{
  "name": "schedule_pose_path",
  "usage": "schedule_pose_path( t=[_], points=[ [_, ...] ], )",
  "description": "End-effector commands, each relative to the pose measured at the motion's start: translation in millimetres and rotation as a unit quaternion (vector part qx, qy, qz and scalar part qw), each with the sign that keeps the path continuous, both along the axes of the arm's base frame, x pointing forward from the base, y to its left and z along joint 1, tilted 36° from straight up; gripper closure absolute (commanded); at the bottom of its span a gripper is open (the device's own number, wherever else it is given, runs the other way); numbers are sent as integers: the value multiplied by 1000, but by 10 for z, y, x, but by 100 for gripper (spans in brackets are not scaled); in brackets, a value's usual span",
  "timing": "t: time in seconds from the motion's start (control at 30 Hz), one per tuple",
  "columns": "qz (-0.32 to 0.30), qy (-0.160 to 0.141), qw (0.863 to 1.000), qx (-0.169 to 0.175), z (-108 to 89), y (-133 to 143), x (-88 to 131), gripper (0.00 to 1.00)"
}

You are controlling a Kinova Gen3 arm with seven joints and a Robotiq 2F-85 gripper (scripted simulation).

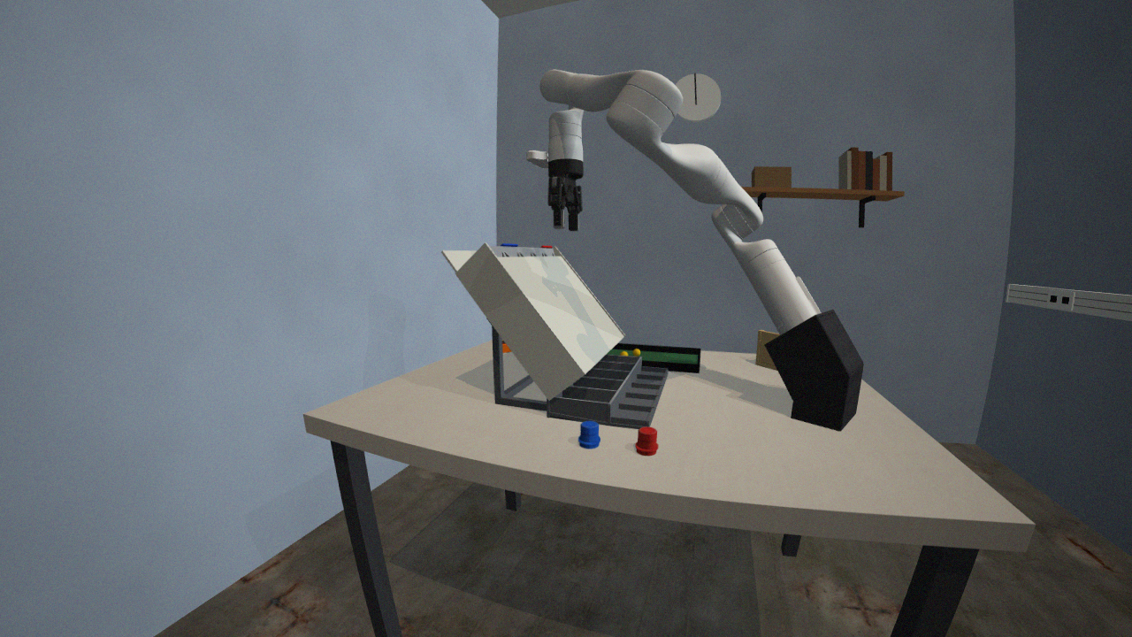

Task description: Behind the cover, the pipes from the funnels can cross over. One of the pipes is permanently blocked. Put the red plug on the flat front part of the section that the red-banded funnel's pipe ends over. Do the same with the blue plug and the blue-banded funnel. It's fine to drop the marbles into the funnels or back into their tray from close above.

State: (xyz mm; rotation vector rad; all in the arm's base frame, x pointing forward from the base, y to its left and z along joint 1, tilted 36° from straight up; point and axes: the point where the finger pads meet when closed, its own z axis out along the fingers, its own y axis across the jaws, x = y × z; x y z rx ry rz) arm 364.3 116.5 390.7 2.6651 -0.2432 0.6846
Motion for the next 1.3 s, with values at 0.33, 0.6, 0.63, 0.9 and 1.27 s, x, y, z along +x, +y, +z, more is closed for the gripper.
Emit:
schedule_pose_path(
  t=[0.33,0.6,0.63,0.9,1.27],
  points=[
    [5,-2,1000,2,-951,-798,-828,0],
    [1,0,1000,4,-1113,-928,-966,0],
    [1,0,1000,4,-1113,-928,-966,0],
    [1,0,1000,4,-1113,-928,-966,0],
    [0,-3,1000,8,-1112,-909,-939,0]
  ],
)
